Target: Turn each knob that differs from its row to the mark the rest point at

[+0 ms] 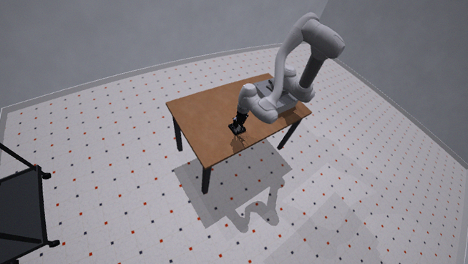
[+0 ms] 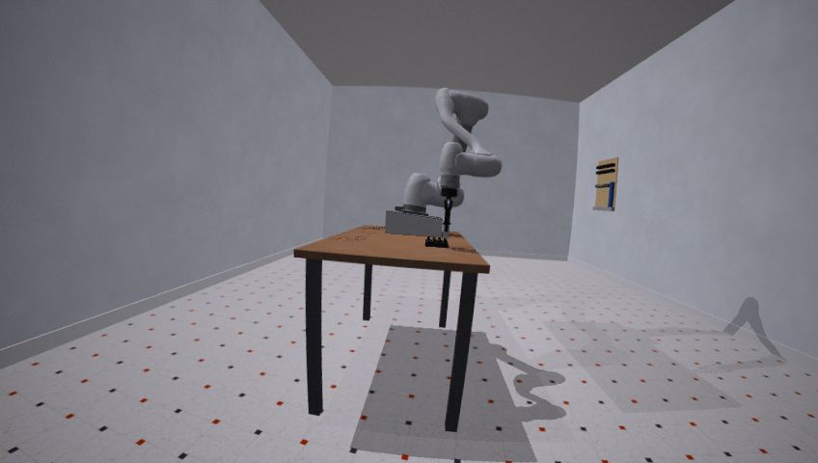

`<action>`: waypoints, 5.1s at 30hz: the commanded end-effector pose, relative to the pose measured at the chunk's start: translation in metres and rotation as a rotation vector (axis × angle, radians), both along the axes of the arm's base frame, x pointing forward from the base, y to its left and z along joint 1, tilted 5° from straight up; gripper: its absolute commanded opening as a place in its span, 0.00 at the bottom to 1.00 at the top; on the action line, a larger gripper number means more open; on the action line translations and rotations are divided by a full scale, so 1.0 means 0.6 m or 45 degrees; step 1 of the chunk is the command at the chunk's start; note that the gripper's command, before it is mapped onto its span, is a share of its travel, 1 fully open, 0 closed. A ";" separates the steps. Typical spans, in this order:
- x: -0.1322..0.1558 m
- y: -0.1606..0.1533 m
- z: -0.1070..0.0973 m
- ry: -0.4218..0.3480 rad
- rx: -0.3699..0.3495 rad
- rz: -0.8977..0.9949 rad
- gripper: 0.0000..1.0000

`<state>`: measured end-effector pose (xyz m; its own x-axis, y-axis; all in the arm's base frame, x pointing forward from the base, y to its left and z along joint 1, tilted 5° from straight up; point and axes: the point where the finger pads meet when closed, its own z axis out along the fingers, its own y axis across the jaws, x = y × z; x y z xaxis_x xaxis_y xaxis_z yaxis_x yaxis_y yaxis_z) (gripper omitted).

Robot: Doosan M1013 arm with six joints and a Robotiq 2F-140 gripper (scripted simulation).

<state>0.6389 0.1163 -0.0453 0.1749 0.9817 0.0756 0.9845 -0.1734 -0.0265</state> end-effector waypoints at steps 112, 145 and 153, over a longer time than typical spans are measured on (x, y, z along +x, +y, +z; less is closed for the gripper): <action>0.000 0.002 -0.023 -0.003 0.001 0.031 0.05; 0.000 0.002 -0.023 -0.046 0.008 0.575 0.05; 0.000 0.002 -0.023 -0.066 0.011 0.831 0.05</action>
<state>0.6387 0.1174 -0.0591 -0.4186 0.9051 0.0743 0.9081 0.4183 0.0203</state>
